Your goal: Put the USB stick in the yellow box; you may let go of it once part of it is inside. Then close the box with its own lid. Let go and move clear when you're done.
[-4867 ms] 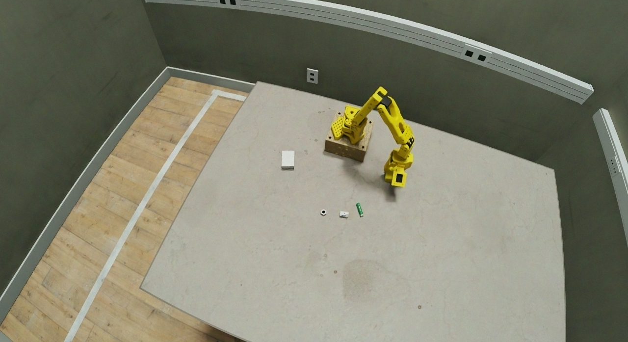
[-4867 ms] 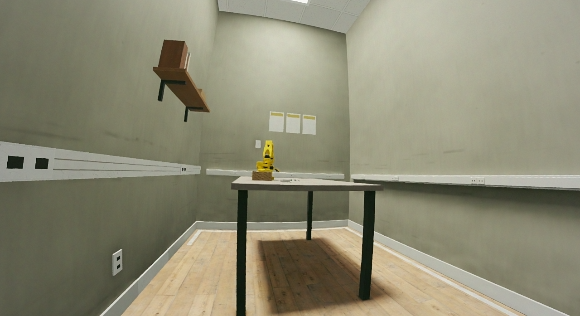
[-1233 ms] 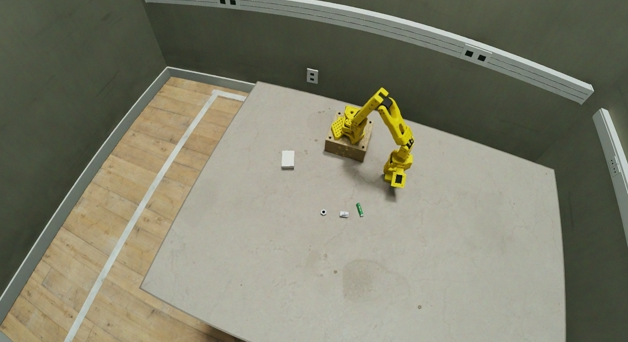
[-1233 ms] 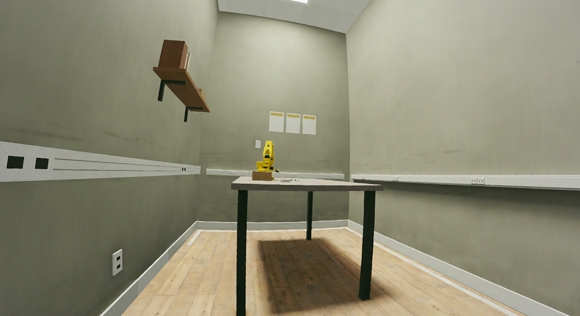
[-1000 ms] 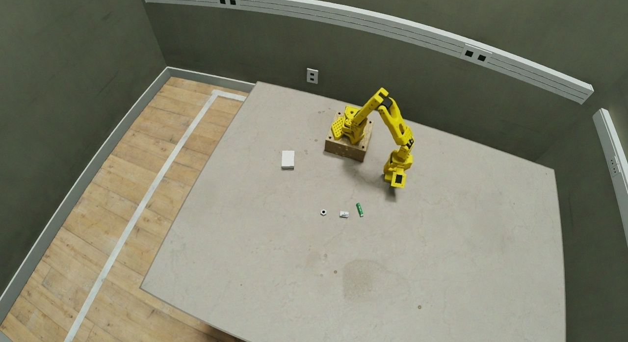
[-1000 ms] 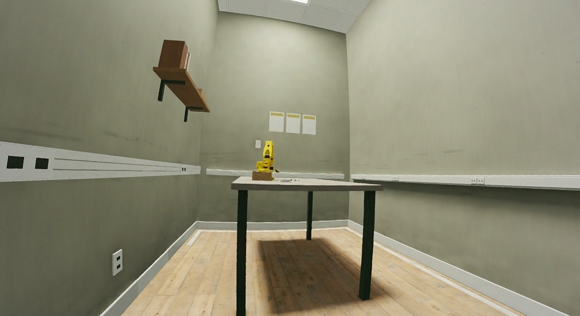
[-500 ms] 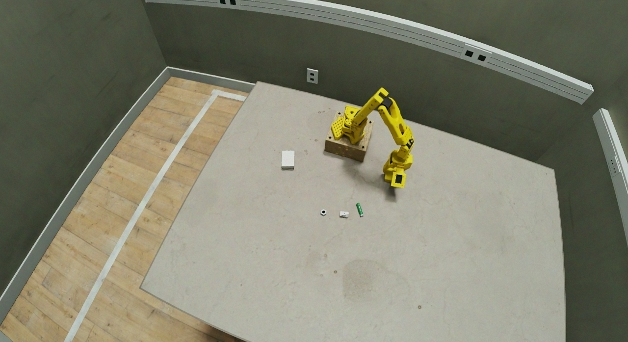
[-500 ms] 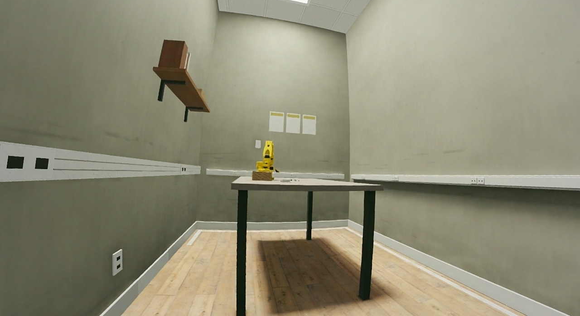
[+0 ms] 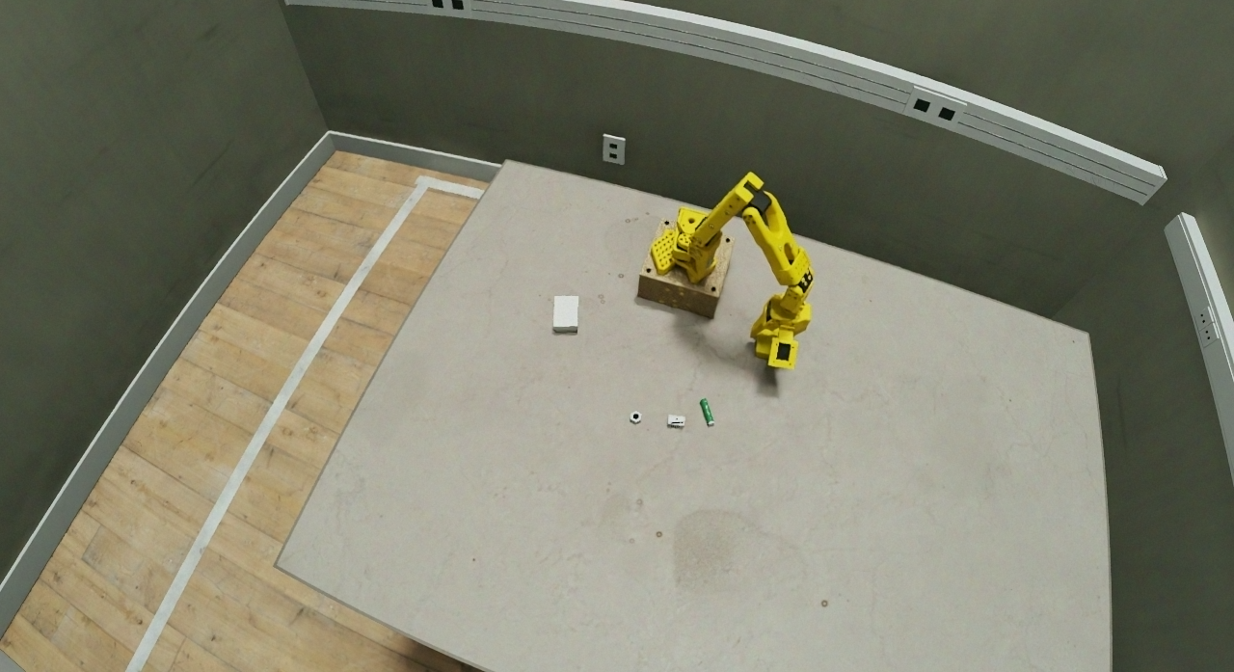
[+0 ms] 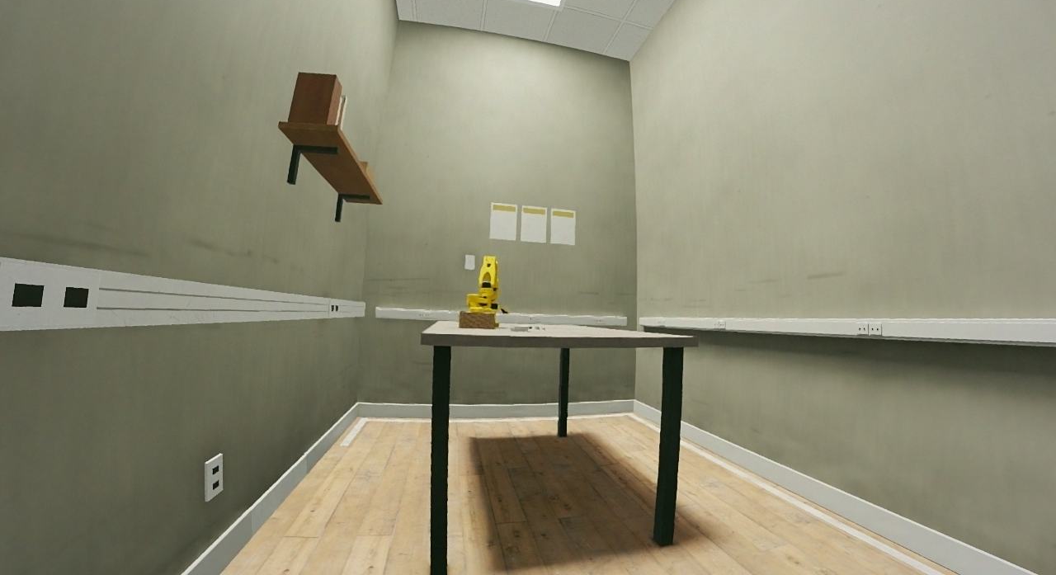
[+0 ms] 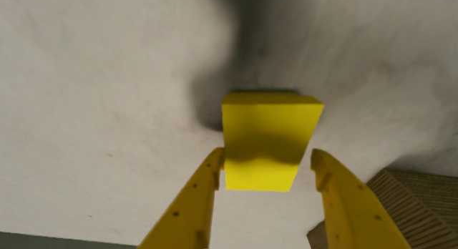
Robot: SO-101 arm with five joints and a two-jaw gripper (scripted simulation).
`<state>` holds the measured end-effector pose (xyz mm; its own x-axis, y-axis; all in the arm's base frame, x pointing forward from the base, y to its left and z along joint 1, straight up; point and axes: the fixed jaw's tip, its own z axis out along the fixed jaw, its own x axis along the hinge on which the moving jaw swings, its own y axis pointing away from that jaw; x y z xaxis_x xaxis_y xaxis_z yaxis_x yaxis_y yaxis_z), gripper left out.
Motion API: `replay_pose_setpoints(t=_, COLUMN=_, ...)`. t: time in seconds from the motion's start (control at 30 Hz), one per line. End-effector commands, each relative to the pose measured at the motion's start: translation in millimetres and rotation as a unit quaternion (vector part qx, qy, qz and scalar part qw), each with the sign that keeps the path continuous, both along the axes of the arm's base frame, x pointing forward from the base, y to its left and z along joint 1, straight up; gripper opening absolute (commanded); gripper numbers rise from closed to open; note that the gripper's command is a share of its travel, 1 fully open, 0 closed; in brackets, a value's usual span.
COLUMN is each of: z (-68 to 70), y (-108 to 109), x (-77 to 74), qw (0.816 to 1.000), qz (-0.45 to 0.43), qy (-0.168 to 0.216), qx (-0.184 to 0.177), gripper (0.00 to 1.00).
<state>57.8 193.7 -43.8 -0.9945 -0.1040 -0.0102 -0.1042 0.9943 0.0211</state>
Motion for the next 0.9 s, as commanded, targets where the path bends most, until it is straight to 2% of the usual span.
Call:
replay_pose_setpoints(t=0.0, z=-4.5, y=-5, x=-0.8, qw=1.000, qz=0.002, qy=0.004, qx=-0.011, gripper=0.30)
replay_pose_setpoints(t=0.27, z=-3.1, y=-5, x=-0.8, qw=1.000, qz=0.002, qy=0.004, qx=-0.011, gripper=0.30)
replay_pose_setpoints(t=0.6, z=5.3, y=-5, x=-0.5, qw=1.000, qz=0.002, qy=0.004, qx=-0.010, gripper=0.30)
replay_pose_setpoints(t=0.87, z=19.8, y=-5, x=-0.5, qw=1.000, qz=0.002, qy=0.003, qx=-0.009, gripper=0.30)
